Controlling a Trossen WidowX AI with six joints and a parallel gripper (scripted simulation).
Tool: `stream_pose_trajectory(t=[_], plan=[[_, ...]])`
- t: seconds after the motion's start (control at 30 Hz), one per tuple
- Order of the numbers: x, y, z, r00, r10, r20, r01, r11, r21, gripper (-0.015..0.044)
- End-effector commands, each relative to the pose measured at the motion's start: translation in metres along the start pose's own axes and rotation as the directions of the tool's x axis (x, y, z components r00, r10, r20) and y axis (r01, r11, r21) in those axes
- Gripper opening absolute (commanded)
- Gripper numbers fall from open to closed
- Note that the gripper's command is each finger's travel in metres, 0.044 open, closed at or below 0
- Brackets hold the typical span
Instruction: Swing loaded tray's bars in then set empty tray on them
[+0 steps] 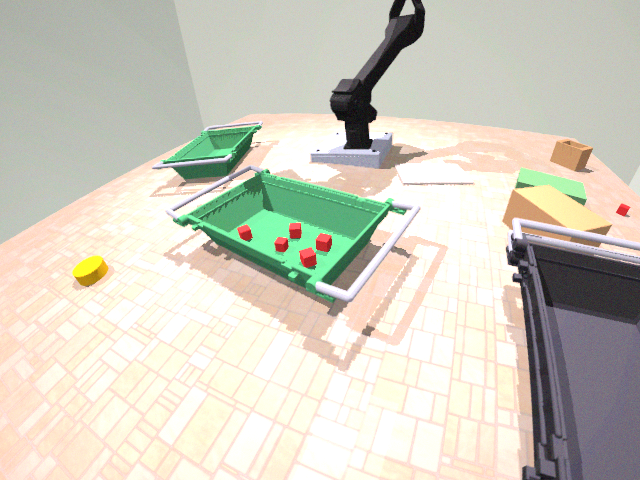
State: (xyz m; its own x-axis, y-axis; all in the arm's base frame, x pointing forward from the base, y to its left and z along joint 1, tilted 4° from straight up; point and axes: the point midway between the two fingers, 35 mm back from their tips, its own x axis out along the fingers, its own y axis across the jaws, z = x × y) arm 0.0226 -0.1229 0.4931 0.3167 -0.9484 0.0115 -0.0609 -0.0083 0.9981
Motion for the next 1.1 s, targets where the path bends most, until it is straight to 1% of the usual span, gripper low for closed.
stream_pose_trajectory(t=[0.0, 0.23, 0.3, 0.37, 0.43, 0.53, 0.63, 0.7, 0.8, 0.9, 0.97, 1.07], plan=[[0.000, 0.000, 0.000, 1.000, 0.000, 0.000, 0.000, 1.000, 0.000, 0.0374], [0.002, -0.001, -0.002, 1.000, -0.007, -0.004, 0.007, 1.000, -0.014, 0.0190], [0.019, -0.008, -0.017, 0.998, -0.062, -0.032, 0.057, 0.991, -0.121, 0.0138], [0.043, -0.020, -0.041, 0.987, -0.147, -0.072, 0.121, 0.951, -0.284, 0.0086], [0.065, -0.036, -0.065, 0.967, -0.234, -0.106, 0.165, 0.883, -0.440, 0.0086], [0.091, -0.060, -0.096, 0.926, -0.349, -0.141, 0.189, 0.755, -0.627, 0.0086], [0.120, -0.095, -0.126, 0.864, -0.482, -0.148, 0.177, 0.565, -0.805, 0.0086], [0.136, -0.122, -0.145, 0.811, -0.567, -0.145, 0.139, 0.427, -0.894, 0.0086], [0.155, -0.165, -0.170, 0.717, -0.685, -0.128, 0.037, 0.221, -0.975, 0.0086], [0.169, -0.206, -0.193, 0.609, -0.786, -0.108, -0.111, 0.051, -0.993, 0.0086], [0.175, -0.236, -0.207, 0.528, -0.844, -0.090, -0.228, -0.039, -0.973, 0.0086], [0.181, -0.279, -0.224, 0.402, -0.914, -0.055, -0.407, -0.125, -0.905, 0.0086]])
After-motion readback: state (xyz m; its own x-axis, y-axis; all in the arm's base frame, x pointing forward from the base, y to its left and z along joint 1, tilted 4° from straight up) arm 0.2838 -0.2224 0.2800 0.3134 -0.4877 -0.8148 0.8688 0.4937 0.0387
